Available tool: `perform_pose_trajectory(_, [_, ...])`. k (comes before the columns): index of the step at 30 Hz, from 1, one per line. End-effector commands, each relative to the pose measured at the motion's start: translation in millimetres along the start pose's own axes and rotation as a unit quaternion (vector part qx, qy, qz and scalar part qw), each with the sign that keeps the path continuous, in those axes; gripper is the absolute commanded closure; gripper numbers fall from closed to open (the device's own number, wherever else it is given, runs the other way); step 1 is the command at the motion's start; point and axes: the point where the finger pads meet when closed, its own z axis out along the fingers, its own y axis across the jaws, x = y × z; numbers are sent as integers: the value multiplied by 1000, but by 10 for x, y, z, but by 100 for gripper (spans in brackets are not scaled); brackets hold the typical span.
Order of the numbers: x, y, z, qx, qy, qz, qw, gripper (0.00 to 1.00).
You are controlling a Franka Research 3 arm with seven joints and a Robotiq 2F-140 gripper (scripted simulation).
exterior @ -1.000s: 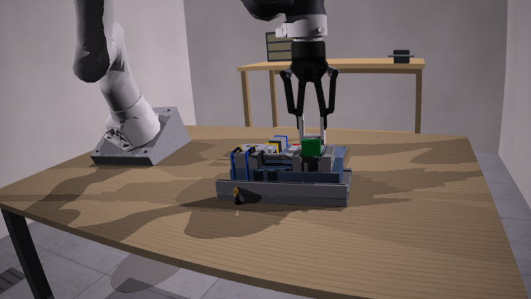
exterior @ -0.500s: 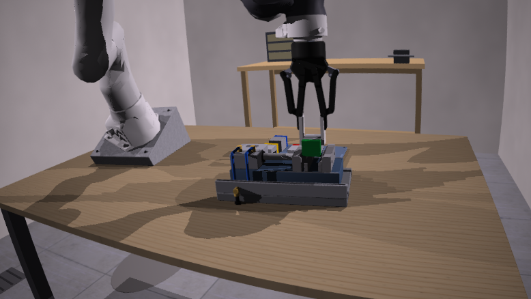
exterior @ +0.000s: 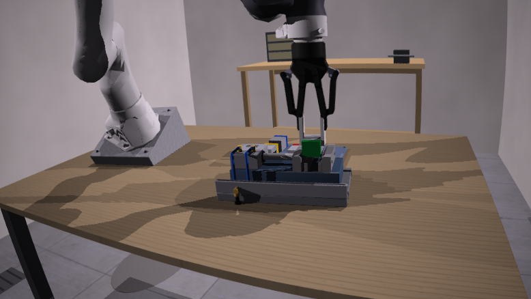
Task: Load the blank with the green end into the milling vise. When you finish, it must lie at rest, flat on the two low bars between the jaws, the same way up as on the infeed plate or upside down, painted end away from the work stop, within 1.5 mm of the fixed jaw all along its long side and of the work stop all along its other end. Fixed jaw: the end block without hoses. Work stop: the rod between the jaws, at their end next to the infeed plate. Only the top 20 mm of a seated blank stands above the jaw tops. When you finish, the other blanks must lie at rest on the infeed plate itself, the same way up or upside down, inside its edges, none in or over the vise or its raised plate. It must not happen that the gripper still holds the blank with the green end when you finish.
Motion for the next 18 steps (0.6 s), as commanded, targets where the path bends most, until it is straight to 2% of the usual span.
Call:
perform_pose_trajectory(1, [-4, 5, 8, -1, -1, 2, 1000, 100])
perform_pose_trajectory(18, [-2, 6, 21, -1, -1, 2, 1000, 100])
